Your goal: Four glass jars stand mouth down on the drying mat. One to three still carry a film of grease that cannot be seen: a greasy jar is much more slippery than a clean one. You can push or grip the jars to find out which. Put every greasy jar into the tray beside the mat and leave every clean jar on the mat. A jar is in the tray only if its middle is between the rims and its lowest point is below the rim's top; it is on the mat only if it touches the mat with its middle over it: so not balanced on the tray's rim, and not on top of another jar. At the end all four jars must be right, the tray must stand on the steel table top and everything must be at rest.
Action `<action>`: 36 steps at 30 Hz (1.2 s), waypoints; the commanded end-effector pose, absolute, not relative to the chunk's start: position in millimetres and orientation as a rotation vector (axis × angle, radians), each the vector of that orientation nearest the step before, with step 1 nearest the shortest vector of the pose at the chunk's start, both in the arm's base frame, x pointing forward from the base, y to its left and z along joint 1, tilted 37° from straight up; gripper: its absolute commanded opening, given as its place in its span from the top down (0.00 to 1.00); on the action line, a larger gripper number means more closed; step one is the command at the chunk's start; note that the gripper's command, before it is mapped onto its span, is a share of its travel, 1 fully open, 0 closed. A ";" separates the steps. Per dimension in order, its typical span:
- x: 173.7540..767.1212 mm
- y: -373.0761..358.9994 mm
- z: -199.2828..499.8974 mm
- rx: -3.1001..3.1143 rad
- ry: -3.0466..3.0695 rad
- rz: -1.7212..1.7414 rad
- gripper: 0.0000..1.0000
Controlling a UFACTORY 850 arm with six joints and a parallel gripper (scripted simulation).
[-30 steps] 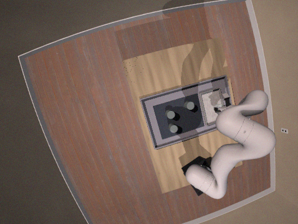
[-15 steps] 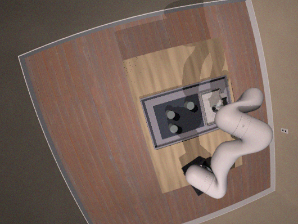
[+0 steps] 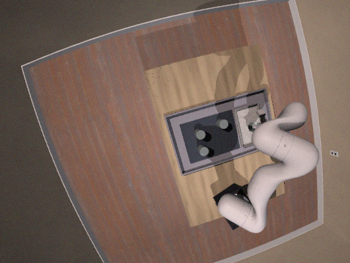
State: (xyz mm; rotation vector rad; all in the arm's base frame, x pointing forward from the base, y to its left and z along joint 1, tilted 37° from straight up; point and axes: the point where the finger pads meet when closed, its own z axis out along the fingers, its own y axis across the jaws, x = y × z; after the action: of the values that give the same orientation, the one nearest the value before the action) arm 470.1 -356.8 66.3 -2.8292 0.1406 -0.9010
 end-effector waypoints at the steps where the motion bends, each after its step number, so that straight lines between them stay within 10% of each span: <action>1: 472.8 -356.8 63.2 -2.830 0.141 -0.903 1.00; 20: 482.0 -354.7 50.5 -2.830 0.141 -0.903 1.00; 21: 482.0 -354.7 50.5 -2.830 0.141 -0.903 0.00; 36: 477.4 -355.8 56.8 -2.830 0.141 -0.903 0.00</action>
State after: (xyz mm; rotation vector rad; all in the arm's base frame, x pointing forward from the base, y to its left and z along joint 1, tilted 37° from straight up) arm 480.9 -354.0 50.8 -2.8289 0.1408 -0.9003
